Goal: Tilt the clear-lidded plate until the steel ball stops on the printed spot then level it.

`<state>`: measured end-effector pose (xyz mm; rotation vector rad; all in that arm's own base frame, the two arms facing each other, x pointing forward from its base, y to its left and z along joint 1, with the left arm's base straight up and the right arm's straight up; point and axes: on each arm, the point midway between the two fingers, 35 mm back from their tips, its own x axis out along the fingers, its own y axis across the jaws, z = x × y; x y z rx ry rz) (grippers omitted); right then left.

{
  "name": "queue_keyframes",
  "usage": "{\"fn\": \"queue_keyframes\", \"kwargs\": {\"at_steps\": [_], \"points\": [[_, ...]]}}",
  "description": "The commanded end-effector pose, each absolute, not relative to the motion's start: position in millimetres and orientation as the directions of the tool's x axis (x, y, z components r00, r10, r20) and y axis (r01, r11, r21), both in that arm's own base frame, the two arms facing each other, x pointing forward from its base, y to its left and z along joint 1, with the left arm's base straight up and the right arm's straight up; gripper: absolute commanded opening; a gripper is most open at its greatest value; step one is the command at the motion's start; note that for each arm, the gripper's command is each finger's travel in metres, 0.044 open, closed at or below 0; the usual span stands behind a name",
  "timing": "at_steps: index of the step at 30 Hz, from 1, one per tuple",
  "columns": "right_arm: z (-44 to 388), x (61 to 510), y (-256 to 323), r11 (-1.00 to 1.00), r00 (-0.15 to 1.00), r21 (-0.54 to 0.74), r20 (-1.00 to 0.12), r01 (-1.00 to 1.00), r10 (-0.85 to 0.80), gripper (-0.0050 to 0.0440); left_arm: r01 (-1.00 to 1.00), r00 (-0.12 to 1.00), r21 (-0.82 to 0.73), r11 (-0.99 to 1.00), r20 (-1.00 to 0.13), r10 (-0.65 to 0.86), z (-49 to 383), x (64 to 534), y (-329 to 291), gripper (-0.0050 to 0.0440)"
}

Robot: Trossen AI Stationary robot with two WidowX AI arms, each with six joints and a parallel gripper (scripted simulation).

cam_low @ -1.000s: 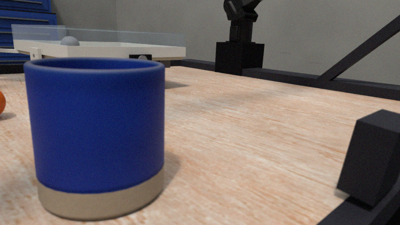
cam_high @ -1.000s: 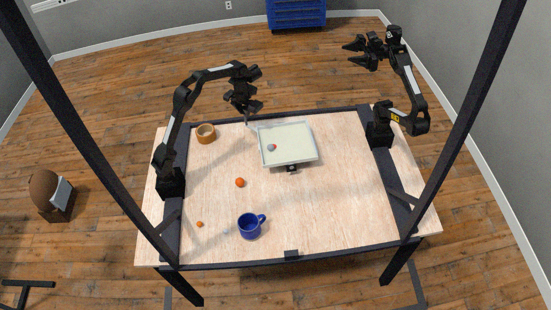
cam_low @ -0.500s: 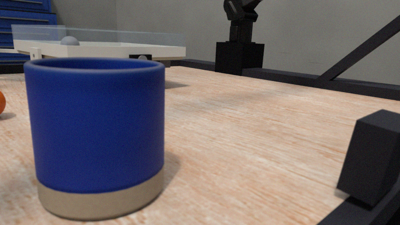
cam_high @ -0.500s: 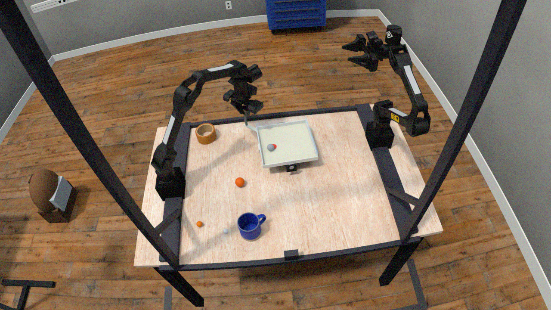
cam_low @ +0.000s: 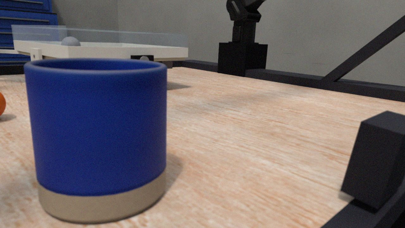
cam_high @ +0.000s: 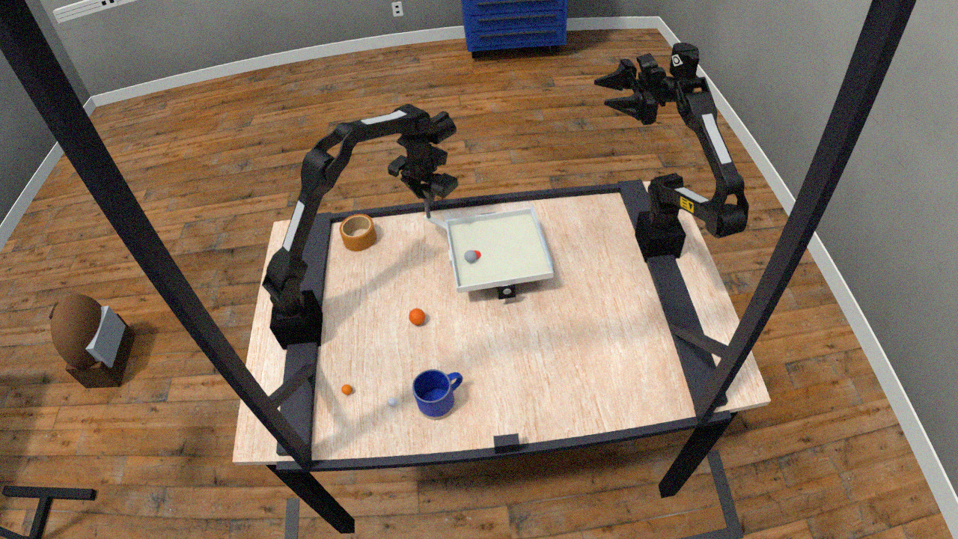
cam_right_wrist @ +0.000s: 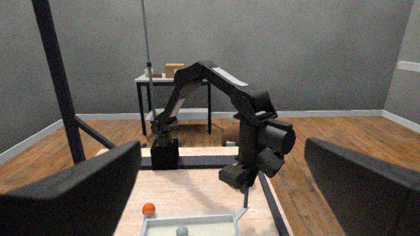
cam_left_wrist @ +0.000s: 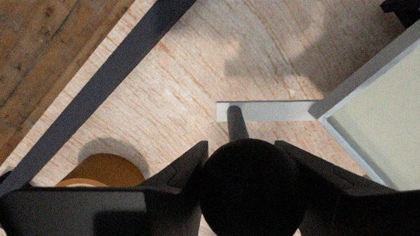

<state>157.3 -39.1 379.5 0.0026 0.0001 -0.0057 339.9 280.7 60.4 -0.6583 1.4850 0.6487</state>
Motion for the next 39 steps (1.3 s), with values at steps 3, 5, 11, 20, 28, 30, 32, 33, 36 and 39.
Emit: {"fn": "queue_keyframes", "kwargs": {"at_steps": [3, 5, 11, 20, 28, 30, 32, 33, 36, 39], "points": [[380.9, 157.3, -41.2, 1.000, 1.000, 0.000, 0.000, 0.008, -0.008, 0.0400, -0.744, 0.030, -0.002, 0.668, -0.999, 0.030, 75.4, 347.2, 288.9, -0.0050], [380.9, 157.3, -41.2, 1.000, 1.000, 0.000, 0.000, 0.008, -0.008, 0.0400, -0.744, 0.031, -0.003, 0.668, -0.999, 0.031, 76.2, 347.3, 288.9, -0.0050], [380.9, 157.3, -41.2, 1.000, 1.000, 0.000, 0.000, 0.008, -0.008, 0.0400, -0.744, 0.029, -0.002, 0.669, -0.999, 0.029, 72.6, 345.8, 290.4, -0.0050], [380.9, 157.3, -41.2, 1.000, 1.000, 0.000, 0.000, 0.008, -0.008, 0.0400, -0.744, 0.029, -0.002, 0.668, -0.999, 0.029, 73.2, 346.7, 290.1, -0.0050], [380.9, 157.3, -41.2, 1.000, 1.000, 0.000, 0.000, 0.008, -0.008, 0.0400, -0.744, 0.028, -0.002, 0.668, -0.999, 0.029, 73.5, 347.1, 289.9, -0.0050], [380.9, 157.3, -41.2, 1.000, 1.000, 0.000, 0.000, 0.008, -0.008, 0.0400, -0.744, 0.029, -0.002, 0.668, -0.999, 0.029, 73.7, 347.3, 289.8, -0.0050], [380.9, 157.3, -41.2, 1.000, 1.000, 0.000, 0.000, 0.008, -0.008, 0.0400, -0.744, 0.029, -0.002, 0.668, -0.999, 0.029, 74.1, 347.4, 289.8, -0.0050], [380.9, 157.3, -41.2, 1.000, 1.000, 0.000, 0.000, 0.008, -0.008, 0.0400, -0.744, 0.029, -0.002, 0.668, -0.999, 0.030, 74.3, 347.5, 289.7, -0.0050], [380.9, 157.3, -41.2, 1.000, 1.000, 0.000, 0.000, 0.008, -0.008, 0.0400, -0.743, 0.051, -0.006, 0.669, -0.998, 0.048, 87.3, 347.7, 289.0, -0.0050], [380.9, 157.3, -41.2, 1.000, 1.000, 0.000, 0.000, 0.008, -0.008, 0.0400, -0.743, 0.052, -0.006, 0.669, -0.997, 0.049, 87.8, 347.7, 288.8, -0.0050]]}}
